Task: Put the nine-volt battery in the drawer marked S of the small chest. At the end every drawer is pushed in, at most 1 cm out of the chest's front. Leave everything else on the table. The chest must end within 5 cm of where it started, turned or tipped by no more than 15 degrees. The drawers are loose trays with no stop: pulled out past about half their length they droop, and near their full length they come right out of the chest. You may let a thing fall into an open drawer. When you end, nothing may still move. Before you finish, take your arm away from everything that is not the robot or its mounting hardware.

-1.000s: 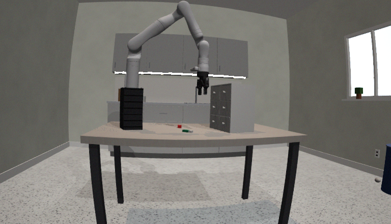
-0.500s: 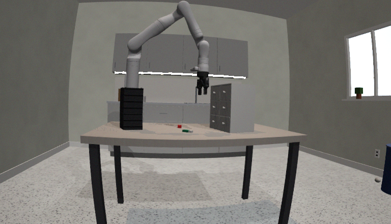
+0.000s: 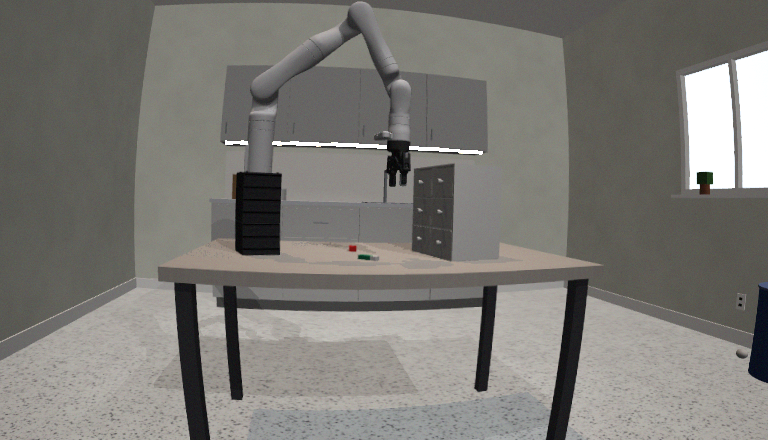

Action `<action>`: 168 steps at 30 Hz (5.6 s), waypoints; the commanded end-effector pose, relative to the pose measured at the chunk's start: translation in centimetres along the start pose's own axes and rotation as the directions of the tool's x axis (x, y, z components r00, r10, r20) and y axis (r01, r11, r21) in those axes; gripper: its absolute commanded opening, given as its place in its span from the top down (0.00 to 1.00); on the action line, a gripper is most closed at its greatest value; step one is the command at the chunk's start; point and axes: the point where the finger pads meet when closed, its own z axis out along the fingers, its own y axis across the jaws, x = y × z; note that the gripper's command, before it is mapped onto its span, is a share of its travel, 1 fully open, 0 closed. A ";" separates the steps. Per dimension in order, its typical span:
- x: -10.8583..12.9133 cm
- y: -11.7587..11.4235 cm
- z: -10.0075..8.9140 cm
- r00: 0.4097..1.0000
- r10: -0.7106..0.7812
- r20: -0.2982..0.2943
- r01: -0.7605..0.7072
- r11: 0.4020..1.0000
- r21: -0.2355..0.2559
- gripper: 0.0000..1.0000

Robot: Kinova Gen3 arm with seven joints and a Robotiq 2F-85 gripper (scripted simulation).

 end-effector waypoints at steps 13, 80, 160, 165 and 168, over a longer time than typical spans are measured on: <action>0.0 0.1 -0.1 1.000 0.021 0.002 -0.021 1.000 0.000 0.00; 2.0 4.9 -0.1 0.511 0.859 0.001 -0.859 0.511 -0.001 0.00; 5.8 13.8 -0.1 -0.977 0.214 -0.001 -0.214 -0.977 -0.001 0.00; 5.9 14.1 -0.1 -0.988 0.153 -0.001 -0.153 -0.988 -0.001 0.00; 6.0 14.2 -0.1 -0.993 0.122 -0.001 -0.122 -0.993 -0.001 0.00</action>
